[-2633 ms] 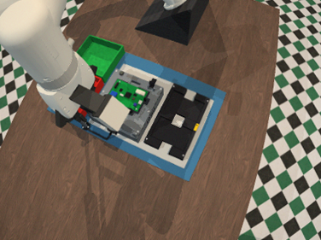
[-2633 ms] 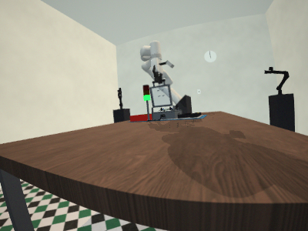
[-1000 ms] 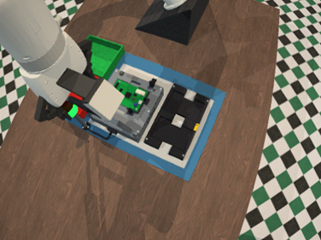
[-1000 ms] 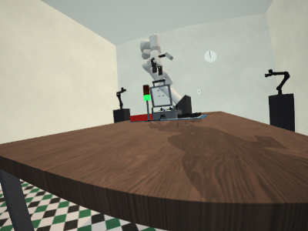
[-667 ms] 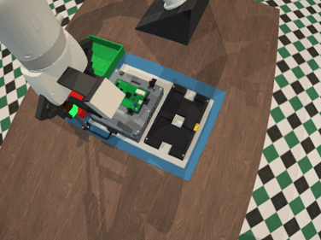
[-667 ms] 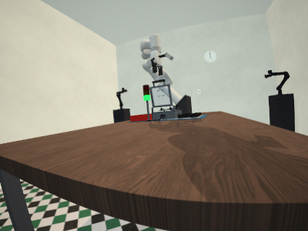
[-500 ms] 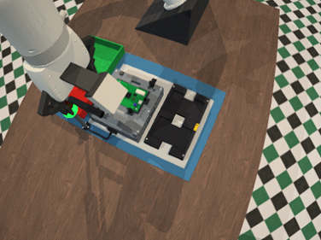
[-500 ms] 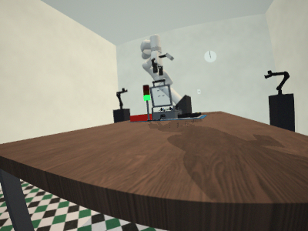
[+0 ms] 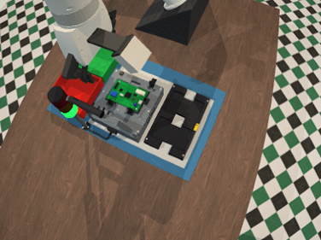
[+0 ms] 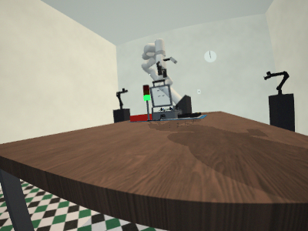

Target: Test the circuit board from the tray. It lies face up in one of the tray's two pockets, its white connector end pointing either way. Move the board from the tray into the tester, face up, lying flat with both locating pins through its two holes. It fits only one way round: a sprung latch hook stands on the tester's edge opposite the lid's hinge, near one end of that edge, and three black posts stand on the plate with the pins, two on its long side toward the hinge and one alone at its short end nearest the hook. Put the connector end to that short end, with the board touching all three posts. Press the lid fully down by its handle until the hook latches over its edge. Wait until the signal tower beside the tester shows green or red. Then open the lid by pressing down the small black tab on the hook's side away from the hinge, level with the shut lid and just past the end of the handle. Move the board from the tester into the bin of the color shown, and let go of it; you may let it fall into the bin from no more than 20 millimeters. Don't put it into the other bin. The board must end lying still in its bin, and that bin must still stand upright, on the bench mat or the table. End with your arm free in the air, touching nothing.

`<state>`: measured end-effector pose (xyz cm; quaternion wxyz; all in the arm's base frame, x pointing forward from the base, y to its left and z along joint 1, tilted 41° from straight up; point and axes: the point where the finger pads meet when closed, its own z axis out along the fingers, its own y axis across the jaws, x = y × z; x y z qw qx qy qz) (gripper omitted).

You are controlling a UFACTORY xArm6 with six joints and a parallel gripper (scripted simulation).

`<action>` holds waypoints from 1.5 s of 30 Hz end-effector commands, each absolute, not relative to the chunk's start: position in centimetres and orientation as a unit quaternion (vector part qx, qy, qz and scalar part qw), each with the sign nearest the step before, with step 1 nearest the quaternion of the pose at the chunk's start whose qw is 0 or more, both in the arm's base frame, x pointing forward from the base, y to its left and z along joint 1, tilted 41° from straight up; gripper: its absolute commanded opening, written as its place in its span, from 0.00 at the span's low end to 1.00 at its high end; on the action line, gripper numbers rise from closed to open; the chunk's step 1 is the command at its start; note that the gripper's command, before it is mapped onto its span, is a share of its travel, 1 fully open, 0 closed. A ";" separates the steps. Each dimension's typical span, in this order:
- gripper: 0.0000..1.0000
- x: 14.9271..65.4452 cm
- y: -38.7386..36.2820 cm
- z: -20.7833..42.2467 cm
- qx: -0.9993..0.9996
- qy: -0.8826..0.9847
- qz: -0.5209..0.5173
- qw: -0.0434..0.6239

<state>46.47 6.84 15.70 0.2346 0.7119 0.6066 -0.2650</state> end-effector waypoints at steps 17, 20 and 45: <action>1.00 42.0 7.7 15.8 0.712 0.608 -0.259 0.237; 1.00 42.0 7.5 15.7 0.712 0.608 -0.259 0.237; 1.00 41.1 0.6 7.6 0.712 0.608 -0.259 0.237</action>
